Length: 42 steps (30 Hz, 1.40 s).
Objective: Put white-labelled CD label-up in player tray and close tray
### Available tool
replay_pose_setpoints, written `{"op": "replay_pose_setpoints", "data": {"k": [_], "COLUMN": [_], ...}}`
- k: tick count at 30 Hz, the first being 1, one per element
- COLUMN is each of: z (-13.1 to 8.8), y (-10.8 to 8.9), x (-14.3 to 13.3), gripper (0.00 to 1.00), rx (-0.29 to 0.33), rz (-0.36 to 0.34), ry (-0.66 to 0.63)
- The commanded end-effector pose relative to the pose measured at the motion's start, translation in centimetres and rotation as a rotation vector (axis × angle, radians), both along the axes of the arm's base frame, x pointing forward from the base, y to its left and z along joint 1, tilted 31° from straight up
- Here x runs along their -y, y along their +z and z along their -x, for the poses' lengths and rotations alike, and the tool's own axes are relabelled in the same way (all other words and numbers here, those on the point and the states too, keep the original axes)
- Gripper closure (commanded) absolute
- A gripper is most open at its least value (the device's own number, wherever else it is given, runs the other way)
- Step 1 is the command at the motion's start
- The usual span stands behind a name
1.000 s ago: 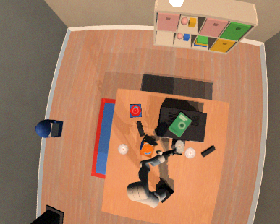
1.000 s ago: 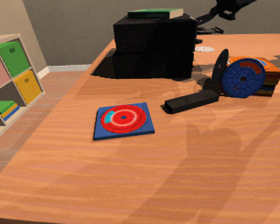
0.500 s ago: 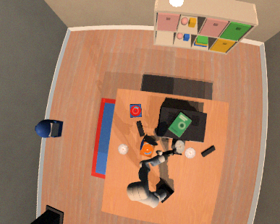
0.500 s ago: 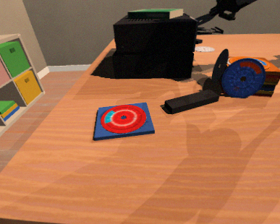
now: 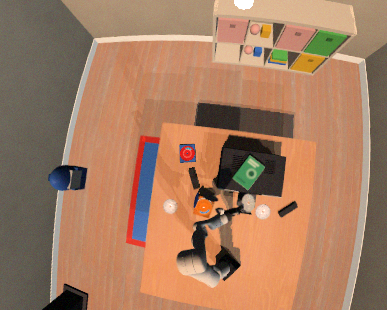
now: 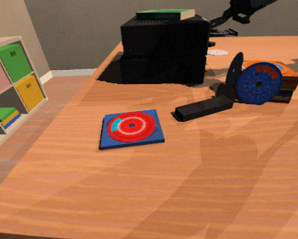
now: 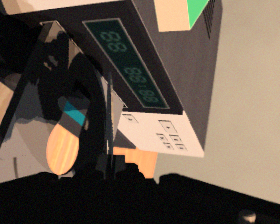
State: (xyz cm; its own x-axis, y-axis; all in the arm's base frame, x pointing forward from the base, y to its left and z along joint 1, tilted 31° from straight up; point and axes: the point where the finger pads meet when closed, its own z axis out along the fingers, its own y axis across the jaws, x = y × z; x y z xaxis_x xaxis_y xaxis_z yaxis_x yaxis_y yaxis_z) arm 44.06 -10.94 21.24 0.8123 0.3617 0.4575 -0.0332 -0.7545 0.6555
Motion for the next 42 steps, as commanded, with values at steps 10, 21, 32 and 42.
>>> {"op": "replay_pose_setpoints", "data": {"k": [10,21,32,42], "z": [0.00,0.00,0.00,0.00], "y": [0.02,0.02,0.02,0.02], "x": [0.02,0.02,0.02,0.02], "gripper": [0.89,0.89,0.76,0.76], "rx": [0.000,0.000,0.000,0.000], "rz": [0.000,0.000,0.000,0.000], "ry": [0.000,0.000,0.000,0.000]}}
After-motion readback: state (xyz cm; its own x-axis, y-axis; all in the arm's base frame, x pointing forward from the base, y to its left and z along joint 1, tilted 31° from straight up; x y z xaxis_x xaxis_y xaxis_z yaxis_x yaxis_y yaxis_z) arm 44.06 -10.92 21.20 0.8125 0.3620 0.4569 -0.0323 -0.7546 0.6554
